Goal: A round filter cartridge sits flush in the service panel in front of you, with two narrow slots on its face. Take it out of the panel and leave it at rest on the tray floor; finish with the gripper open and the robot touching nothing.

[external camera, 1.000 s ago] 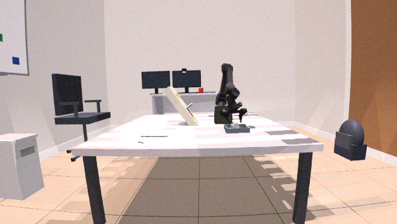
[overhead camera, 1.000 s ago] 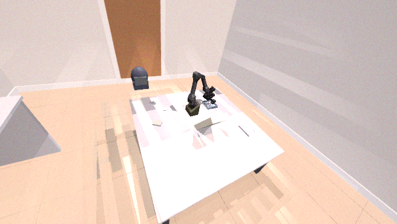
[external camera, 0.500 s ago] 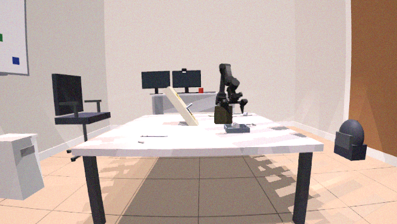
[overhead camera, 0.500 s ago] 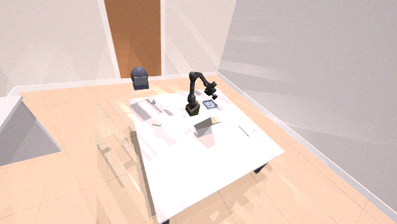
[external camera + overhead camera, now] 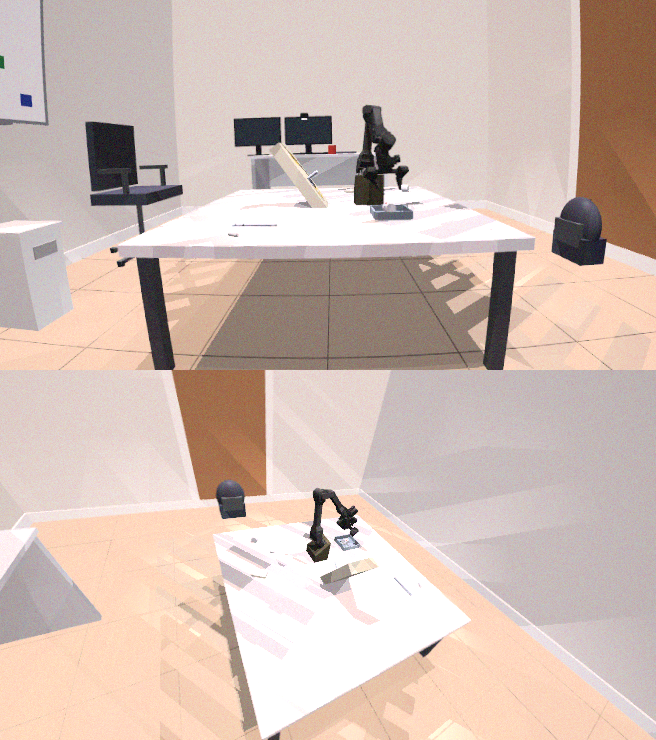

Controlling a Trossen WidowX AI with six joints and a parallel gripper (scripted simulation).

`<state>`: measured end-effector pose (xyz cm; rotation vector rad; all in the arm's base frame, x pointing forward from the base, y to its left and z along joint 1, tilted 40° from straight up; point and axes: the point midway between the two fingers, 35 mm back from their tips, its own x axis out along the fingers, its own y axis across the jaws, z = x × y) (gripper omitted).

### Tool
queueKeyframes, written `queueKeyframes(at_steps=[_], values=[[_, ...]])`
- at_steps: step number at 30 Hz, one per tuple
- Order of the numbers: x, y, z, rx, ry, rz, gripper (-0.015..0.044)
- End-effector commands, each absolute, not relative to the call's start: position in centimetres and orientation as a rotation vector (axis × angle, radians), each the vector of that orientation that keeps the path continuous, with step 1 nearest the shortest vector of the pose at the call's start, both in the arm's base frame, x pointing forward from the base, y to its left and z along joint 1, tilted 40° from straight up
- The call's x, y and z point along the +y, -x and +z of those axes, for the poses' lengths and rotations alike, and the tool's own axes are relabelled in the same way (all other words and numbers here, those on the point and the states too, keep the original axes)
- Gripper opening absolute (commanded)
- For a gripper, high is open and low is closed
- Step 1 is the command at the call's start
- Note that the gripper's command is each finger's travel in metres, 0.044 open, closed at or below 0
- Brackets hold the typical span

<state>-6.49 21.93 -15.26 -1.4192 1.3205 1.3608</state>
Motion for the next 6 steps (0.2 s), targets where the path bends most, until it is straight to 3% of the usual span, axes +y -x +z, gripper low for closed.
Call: queueKeyframes(at_steps=[1,6], values=[[21.93,6.50,-15.26,1.321,1.418,1.360,0.0440],[21.93,6.50,-15.26,1.321,1.418,1.360,0.0440]])
